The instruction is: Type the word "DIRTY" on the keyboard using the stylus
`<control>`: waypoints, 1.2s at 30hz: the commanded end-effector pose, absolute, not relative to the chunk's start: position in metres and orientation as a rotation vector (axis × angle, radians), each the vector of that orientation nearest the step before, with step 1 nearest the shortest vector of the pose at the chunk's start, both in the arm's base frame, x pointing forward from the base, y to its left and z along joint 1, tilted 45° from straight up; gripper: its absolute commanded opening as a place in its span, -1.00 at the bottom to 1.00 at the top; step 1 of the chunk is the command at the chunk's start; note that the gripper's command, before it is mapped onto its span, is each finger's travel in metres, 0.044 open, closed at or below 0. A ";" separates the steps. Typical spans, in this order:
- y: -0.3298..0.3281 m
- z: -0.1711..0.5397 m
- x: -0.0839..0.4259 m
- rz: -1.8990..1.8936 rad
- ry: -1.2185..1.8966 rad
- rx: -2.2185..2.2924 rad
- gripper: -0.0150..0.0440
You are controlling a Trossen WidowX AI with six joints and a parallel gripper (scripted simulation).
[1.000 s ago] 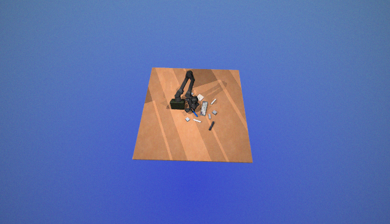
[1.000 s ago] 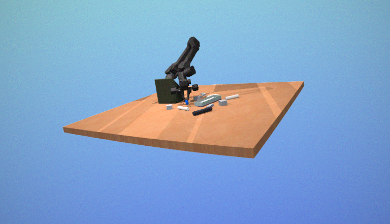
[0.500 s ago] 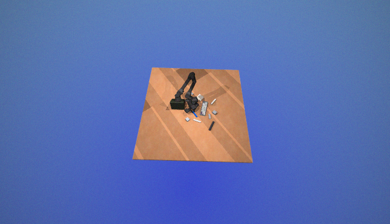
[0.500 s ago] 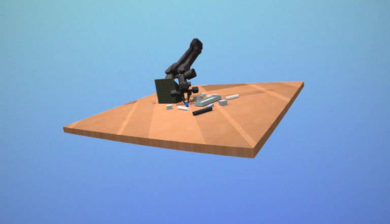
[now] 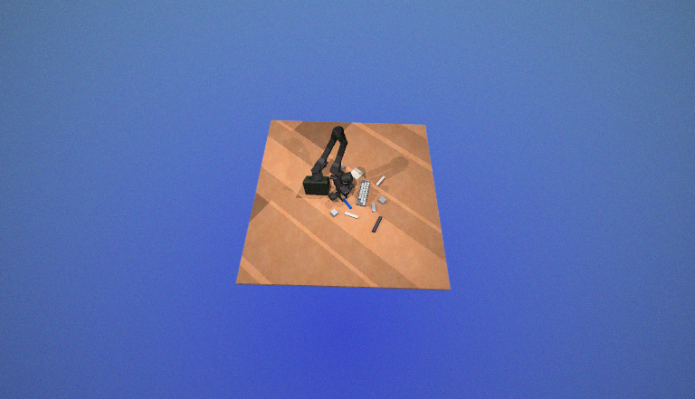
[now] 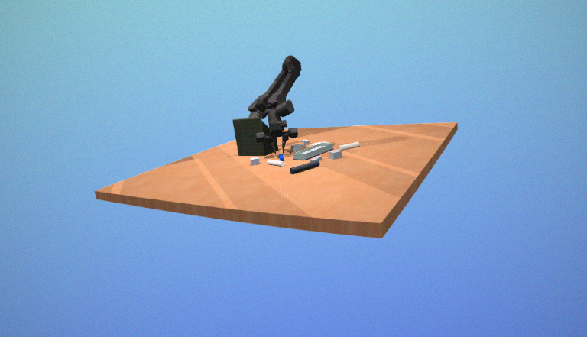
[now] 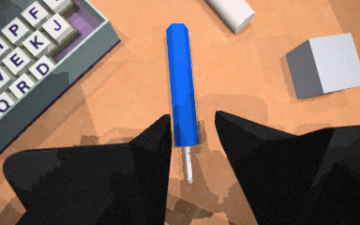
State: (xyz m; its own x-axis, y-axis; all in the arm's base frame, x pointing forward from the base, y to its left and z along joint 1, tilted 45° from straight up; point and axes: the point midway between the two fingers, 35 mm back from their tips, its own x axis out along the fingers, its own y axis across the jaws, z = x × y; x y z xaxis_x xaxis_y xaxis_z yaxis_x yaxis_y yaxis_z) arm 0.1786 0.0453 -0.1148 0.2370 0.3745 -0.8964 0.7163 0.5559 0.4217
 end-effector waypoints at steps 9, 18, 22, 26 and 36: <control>0.014 -0.082 0.186 -0.297 1.352 1.035 0.02; 0.012 -0.101 0.195 -0.973 1.570 1.607 0.02; 0.009 -0.106 0.199 -1.524 1.608 1.860 0.02; 0.006 -0.109 0.203 -2.180 1.523 1.978 0.02; -0.003 -0.105 0.216 -3.798 0.609 1.320 0.02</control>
State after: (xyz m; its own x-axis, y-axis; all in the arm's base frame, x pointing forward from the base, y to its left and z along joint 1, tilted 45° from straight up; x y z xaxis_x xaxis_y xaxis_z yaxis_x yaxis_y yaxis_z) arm 0.2032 0.0062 -0.1072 -0.3099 0.6621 -0.6823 0.3422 -0.5919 -0.7298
